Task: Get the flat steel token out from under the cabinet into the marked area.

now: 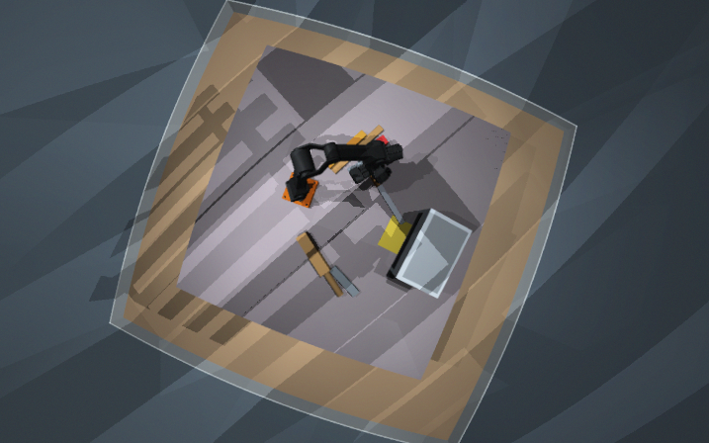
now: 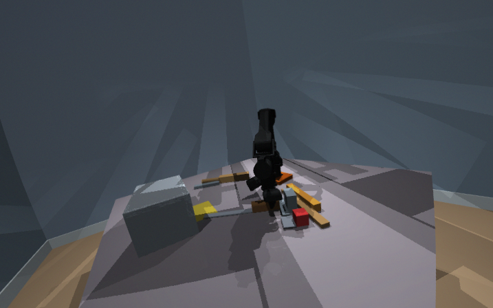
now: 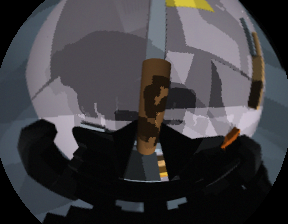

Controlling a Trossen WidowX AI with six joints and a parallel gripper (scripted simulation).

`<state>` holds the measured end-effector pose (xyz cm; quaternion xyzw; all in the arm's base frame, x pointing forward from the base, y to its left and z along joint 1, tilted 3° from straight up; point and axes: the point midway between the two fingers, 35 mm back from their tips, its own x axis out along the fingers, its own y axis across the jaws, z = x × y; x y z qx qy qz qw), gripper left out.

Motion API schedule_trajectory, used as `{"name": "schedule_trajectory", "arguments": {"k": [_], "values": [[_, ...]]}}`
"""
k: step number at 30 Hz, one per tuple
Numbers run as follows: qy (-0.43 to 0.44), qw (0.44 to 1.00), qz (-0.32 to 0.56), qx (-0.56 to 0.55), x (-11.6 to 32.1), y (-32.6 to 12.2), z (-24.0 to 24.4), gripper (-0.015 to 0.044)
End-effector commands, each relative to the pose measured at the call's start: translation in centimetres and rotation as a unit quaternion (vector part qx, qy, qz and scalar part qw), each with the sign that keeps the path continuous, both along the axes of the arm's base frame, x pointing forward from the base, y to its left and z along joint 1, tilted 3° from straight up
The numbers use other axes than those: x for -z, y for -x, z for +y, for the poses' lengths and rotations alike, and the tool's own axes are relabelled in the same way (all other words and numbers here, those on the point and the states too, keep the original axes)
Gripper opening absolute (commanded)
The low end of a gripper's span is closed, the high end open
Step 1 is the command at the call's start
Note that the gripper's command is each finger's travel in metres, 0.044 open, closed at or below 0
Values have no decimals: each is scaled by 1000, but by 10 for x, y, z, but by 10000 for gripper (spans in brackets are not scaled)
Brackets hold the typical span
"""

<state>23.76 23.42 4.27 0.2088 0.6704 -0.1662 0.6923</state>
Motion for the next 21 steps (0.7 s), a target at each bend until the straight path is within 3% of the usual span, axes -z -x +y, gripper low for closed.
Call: {"name": "schedule_trajectory", "arguments": {"k": [1,16,21], "values": [[-2,1000,-1,-21,-1,1,3,0],[0,997,-4,-76,-1,1,3,0],[2,998,-4,-63,0,0,1,131]]}}
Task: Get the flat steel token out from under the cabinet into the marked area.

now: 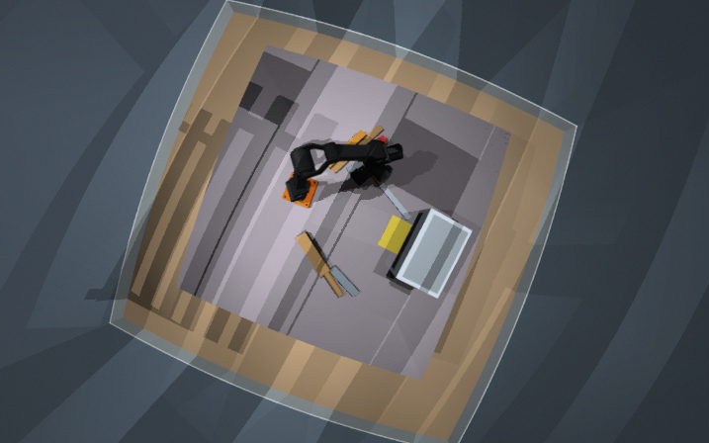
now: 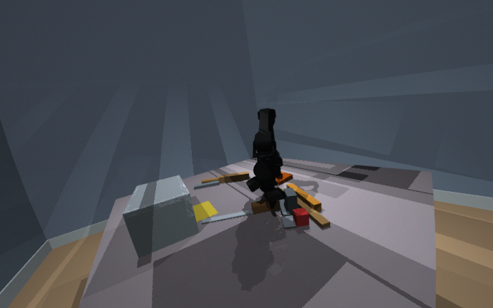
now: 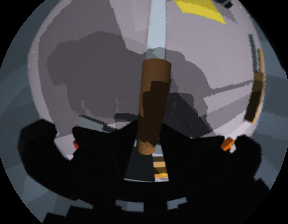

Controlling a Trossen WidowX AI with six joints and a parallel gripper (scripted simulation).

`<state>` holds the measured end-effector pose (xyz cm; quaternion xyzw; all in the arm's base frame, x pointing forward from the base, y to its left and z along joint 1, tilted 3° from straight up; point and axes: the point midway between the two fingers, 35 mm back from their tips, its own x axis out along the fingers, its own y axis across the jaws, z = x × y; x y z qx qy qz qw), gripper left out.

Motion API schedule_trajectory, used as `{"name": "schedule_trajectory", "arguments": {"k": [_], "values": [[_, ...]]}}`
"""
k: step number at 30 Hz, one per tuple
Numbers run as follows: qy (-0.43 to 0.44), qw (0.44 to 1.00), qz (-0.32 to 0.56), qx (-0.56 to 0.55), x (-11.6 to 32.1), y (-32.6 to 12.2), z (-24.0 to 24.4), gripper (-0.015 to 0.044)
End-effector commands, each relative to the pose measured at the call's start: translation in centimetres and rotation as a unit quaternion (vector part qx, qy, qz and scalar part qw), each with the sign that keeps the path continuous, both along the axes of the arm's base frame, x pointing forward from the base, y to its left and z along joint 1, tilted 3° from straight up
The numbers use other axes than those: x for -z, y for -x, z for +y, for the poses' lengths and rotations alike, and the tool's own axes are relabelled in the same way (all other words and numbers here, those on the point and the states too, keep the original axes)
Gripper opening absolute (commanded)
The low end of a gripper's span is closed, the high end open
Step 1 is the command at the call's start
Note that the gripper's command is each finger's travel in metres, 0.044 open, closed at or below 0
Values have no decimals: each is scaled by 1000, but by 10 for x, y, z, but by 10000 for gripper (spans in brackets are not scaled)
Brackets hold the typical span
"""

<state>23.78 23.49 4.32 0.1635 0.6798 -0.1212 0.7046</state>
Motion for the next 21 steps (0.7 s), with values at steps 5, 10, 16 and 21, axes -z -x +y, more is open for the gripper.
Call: {"name": "schedule_trajectory", "arguments": {"k": [5,10,16,21], "values": [[0,1000,0,3,0,0,0,200],[-2,1000,1,0,0,0,0,270],[-2,1000,1,2,1,0,-1,270],[-2,1000,1,2,2,-1,-1,270]]}}
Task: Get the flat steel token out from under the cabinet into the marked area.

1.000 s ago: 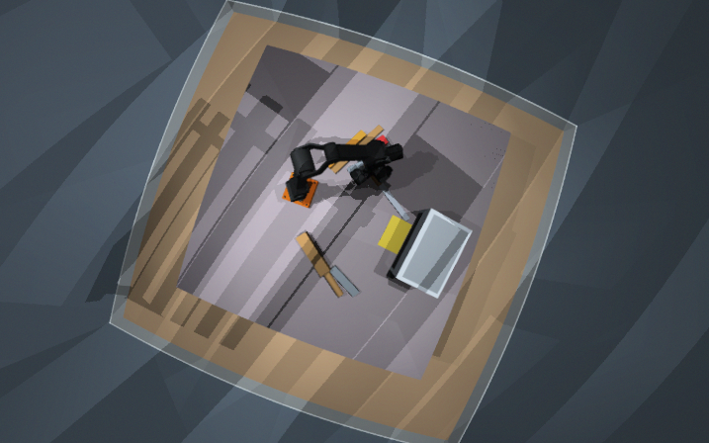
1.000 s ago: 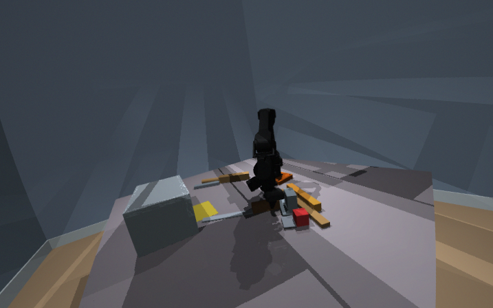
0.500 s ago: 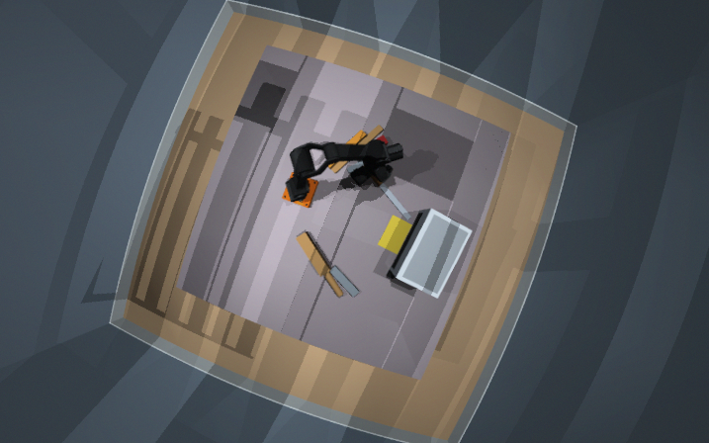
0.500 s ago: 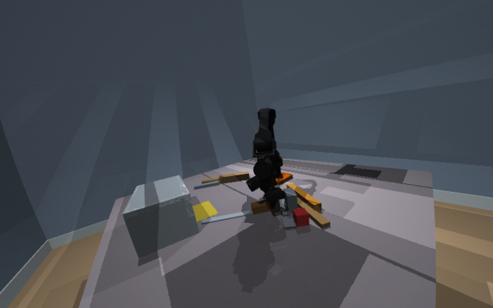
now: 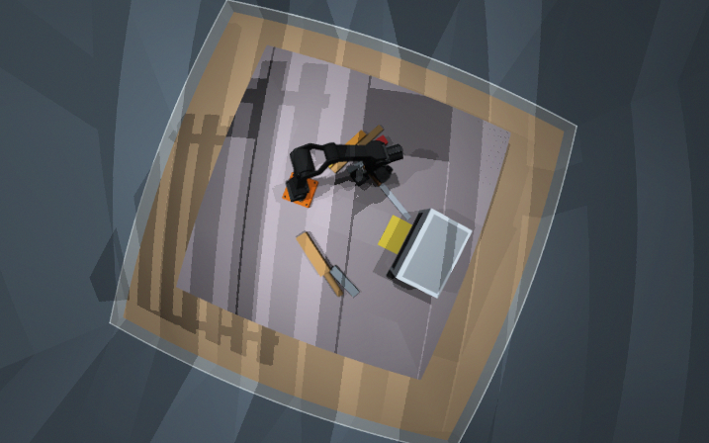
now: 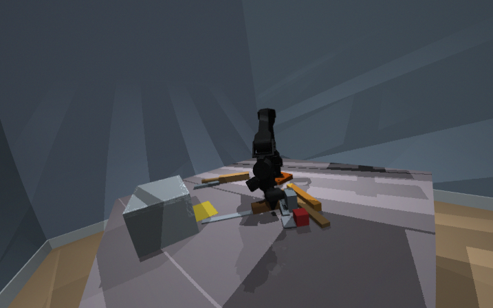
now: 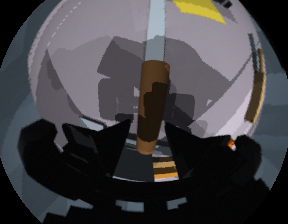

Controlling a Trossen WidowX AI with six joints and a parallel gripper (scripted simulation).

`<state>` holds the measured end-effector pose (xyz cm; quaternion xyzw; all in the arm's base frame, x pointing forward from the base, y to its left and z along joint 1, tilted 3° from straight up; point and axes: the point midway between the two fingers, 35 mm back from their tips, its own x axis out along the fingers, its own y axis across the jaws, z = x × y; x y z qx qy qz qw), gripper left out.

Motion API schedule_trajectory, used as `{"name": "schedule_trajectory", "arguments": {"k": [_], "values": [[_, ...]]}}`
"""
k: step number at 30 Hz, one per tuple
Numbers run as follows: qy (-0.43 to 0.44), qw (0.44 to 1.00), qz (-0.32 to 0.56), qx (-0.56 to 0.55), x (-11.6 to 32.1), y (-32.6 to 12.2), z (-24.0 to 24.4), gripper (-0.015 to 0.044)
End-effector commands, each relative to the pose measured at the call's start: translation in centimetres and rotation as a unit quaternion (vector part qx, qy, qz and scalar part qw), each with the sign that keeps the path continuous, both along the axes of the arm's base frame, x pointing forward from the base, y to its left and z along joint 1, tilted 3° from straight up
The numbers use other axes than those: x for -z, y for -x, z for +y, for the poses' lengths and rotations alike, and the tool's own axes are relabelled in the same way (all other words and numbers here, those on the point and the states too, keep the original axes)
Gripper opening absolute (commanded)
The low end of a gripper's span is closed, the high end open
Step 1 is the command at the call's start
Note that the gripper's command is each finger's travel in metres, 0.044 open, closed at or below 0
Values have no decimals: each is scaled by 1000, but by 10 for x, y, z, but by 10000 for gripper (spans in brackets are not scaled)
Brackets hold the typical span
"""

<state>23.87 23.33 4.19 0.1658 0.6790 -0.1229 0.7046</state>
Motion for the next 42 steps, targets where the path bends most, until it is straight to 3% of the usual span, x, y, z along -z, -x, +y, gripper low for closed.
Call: {"name": "schedule_trajectory", "arguments": {"k": [1,5,10,18,21,42], "values": [[-2,1000,1,-1,1,1,1,270],[-2,1000,1,-2,4,1,1,270],[-1,1000,-1,-1,1,0,1,139],[-1,1000,-1,-1,1,0,1,85],[-1,1000,-1,-1,1,0,1,6],[0,1000,-1,-23,0,-26,-9,0]]}}
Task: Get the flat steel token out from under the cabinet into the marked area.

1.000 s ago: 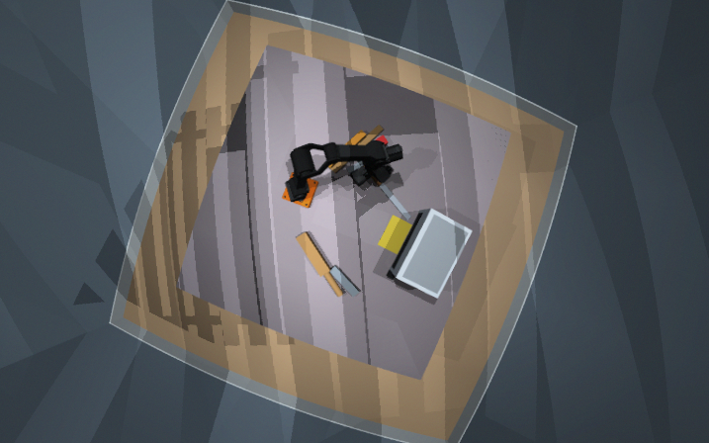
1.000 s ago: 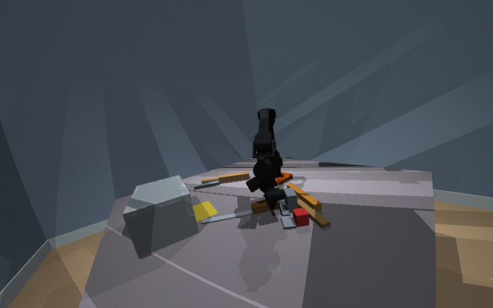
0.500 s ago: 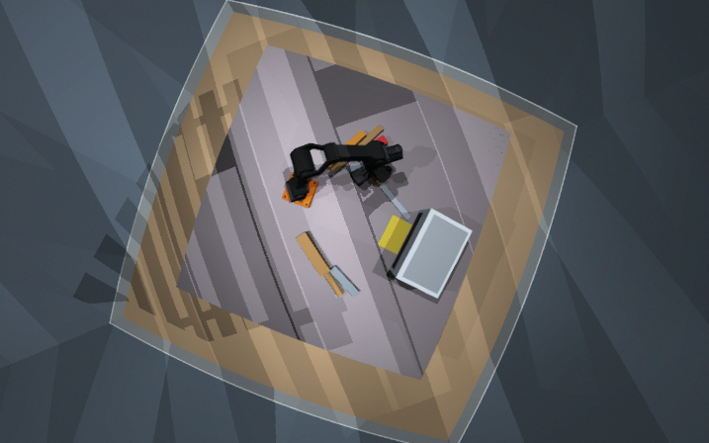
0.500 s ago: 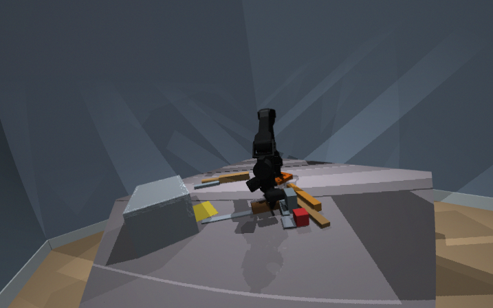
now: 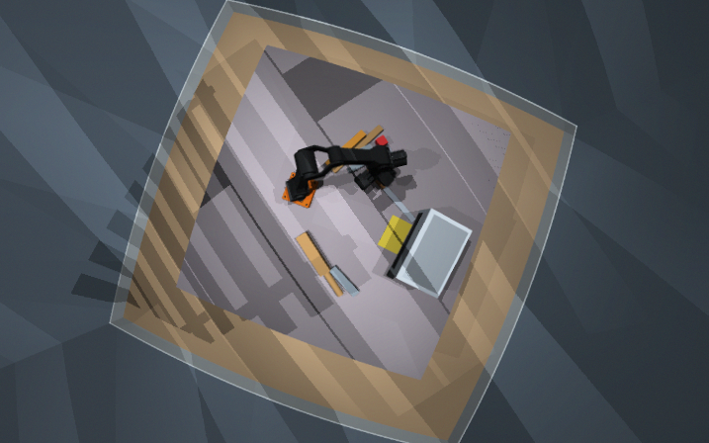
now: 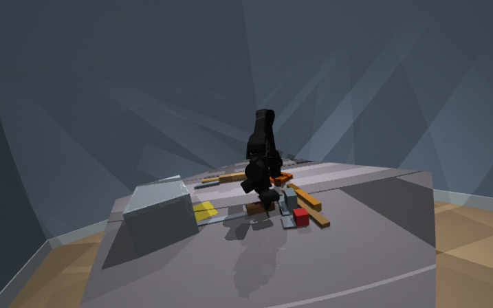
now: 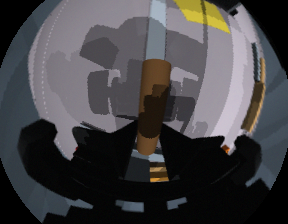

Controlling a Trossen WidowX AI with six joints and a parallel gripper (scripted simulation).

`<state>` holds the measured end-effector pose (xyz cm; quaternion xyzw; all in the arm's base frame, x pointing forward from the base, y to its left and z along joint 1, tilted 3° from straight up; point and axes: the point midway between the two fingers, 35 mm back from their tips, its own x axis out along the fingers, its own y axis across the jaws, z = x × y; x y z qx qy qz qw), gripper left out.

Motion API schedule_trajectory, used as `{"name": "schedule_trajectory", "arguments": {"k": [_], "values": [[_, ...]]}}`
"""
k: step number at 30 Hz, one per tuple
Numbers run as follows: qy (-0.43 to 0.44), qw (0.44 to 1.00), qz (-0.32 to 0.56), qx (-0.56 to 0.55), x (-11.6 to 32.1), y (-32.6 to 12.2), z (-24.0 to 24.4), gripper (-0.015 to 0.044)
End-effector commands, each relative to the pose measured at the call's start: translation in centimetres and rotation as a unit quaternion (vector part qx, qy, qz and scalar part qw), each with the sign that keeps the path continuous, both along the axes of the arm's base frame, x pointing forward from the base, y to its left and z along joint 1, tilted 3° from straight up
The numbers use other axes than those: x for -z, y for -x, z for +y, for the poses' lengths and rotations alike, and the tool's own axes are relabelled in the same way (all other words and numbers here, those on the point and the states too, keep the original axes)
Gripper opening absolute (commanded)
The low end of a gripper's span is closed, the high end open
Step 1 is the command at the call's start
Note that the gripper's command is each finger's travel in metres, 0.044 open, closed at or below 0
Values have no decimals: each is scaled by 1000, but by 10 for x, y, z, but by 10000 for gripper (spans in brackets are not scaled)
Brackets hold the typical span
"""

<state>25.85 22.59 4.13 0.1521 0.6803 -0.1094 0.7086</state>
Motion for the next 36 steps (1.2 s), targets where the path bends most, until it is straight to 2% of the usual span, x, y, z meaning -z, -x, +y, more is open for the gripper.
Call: {"name": "schedule_trajectory", "arguments": {"k": [1,36], "values": [[-1,1000,1,-4,0,-8,-2,0],[-1,1000,-1,-7,-3,-63,-22,0]]}}
